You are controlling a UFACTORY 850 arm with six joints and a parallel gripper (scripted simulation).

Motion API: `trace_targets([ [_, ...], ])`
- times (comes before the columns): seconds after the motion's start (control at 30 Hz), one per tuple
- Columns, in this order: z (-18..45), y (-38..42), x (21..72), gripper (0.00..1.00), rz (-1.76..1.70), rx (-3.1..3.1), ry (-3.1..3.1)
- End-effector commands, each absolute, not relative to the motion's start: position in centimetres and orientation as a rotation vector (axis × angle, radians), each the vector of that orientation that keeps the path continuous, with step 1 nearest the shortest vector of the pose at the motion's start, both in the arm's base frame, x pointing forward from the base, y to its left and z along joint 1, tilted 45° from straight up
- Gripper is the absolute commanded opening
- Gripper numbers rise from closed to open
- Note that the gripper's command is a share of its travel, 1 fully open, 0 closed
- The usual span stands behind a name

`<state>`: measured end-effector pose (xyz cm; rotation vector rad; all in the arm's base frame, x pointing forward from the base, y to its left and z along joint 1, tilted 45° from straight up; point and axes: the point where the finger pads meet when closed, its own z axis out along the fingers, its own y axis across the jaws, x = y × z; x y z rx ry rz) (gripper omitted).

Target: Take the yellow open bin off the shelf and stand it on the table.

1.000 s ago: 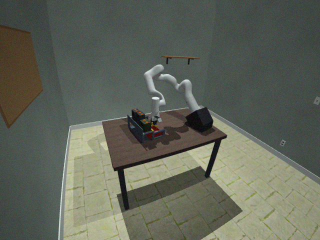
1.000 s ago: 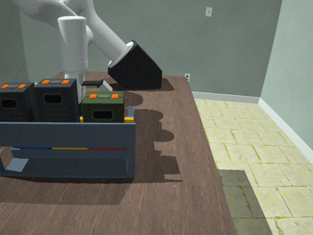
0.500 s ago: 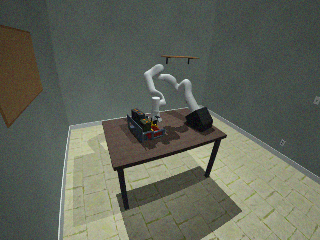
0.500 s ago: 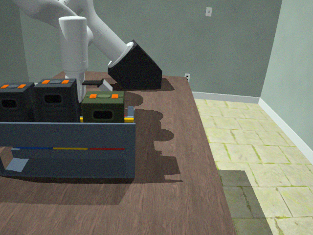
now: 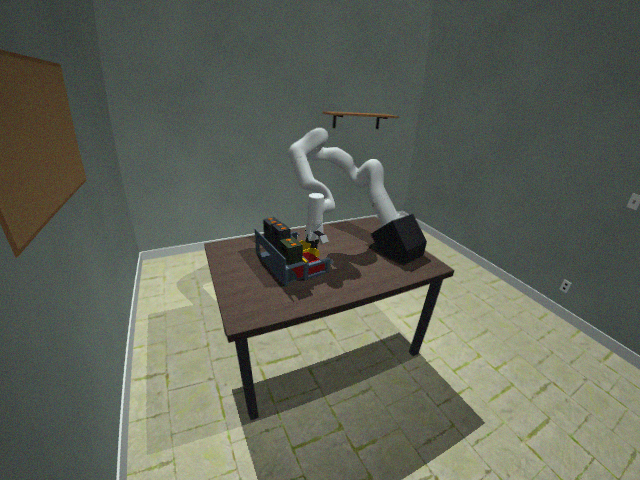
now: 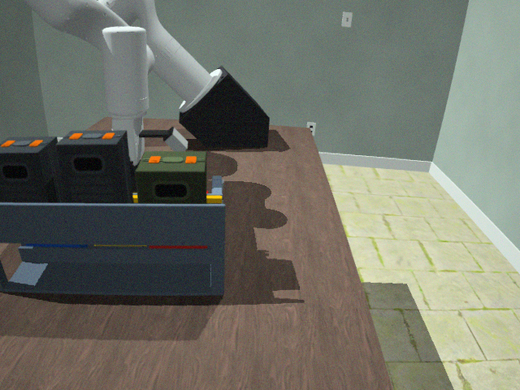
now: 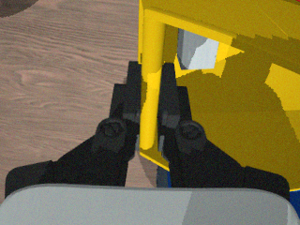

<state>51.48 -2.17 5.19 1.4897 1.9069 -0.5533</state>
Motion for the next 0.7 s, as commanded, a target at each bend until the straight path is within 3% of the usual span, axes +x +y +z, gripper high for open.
trace_targets([
  [0.0, 5.1, -2.6, 49.9, 0.0, -0.553, 1.489, 1.907],
  [0.47, 5.0, -2.9, 48.8, 0.0, -0.553, 1.489, 1.907],
  [0.67, 4.9, -3.7, 45.9, 0.0, -0.553, 1.489, 1.907],
])
